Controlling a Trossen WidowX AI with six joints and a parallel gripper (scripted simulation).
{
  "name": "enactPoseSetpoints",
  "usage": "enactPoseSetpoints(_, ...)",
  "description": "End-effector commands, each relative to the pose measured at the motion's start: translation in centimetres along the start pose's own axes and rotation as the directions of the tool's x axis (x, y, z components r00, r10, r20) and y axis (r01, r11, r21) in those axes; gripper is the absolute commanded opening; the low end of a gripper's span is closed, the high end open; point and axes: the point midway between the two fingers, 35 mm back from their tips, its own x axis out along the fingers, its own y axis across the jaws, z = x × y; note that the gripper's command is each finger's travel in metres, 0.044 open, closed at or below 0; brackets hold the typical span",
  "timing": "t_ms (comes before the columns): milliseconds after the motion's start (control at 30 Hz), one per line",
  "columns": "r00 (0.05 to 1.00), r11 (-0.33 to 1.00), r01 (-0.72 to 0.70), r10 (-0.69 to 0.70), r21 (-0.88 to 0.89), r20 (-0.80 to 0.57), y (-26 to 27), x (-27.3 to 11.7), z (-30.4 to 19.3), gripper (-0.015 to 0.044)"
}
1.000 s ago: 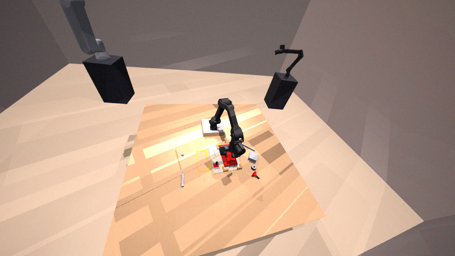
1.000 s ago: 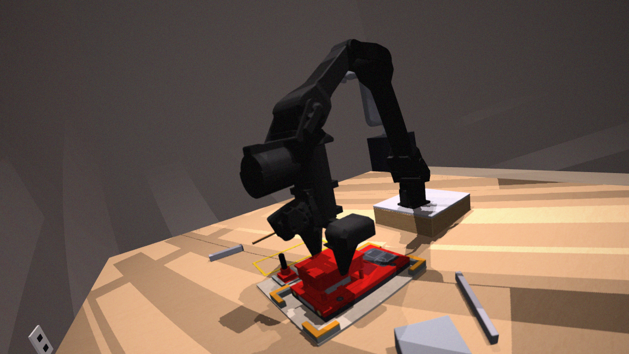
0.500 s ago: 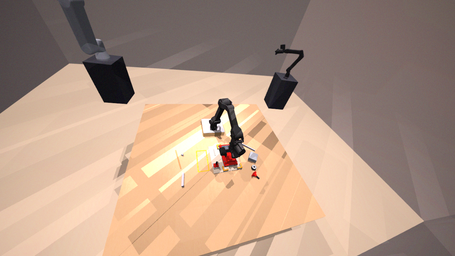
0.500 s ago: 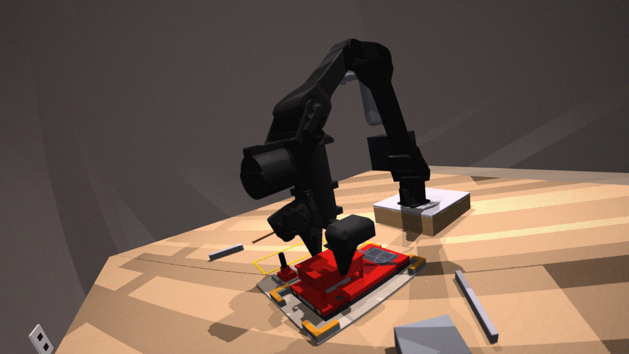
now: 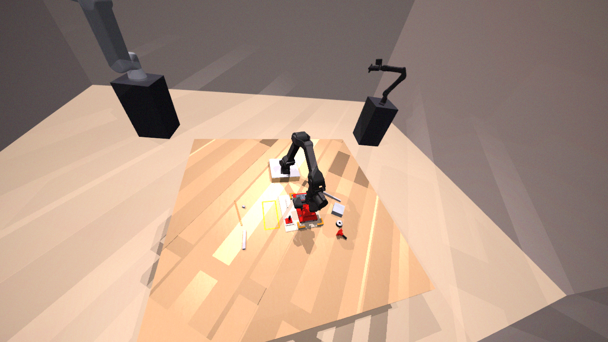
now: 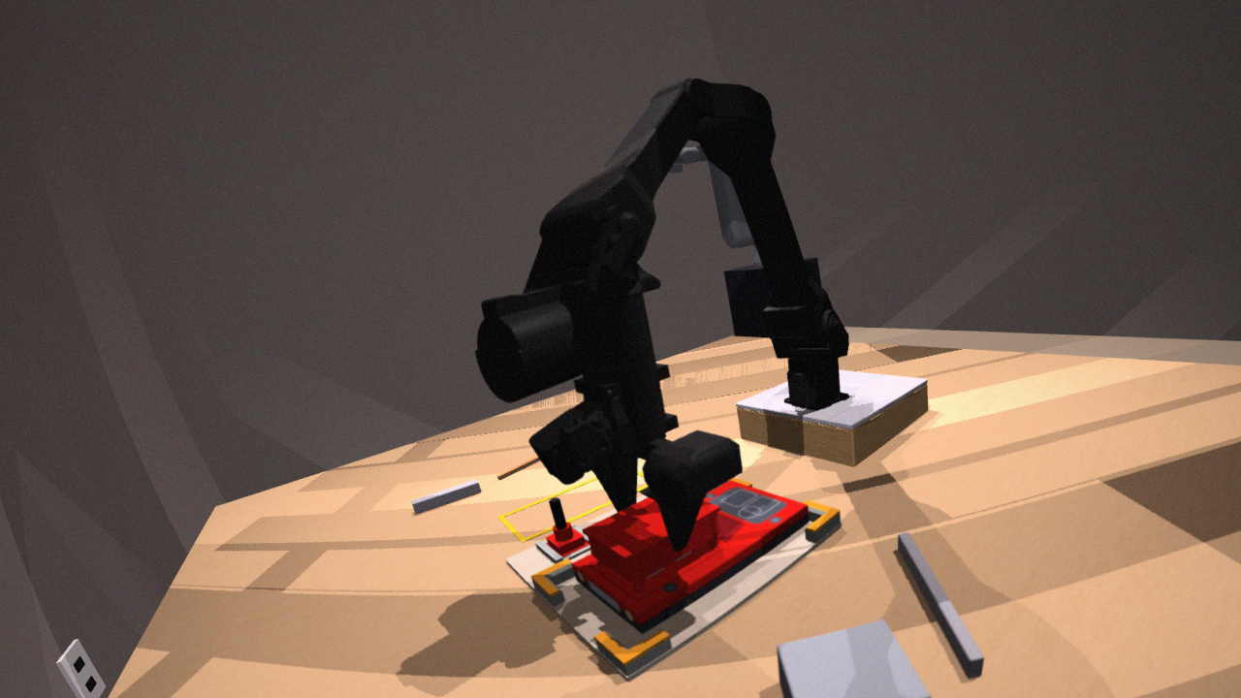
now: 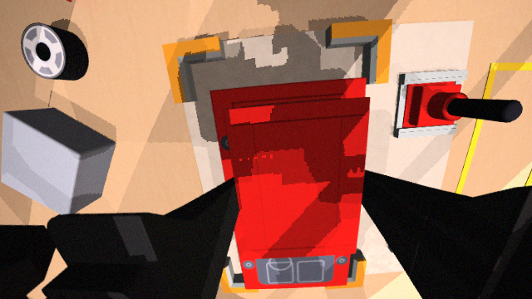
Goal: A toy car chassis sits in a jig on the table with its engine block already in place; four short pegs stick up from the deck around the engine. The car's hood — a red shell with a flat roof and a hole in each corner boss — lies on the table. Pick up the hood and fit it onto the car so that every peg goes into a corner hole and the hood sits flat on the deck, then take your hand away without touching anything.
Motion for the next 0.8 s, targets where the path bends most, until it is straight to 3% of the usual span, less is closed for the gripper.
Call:
enactPoseSetpoints(0,1.0,1.0,-0.003,0.003,0.006,0.003,0.05,0.24,0.08,0.0)
enactPoseSetpoints(767,1.0,1.0,-0.002,0.002,0.001,0.001,0.03,0.89,0.02,0.0)
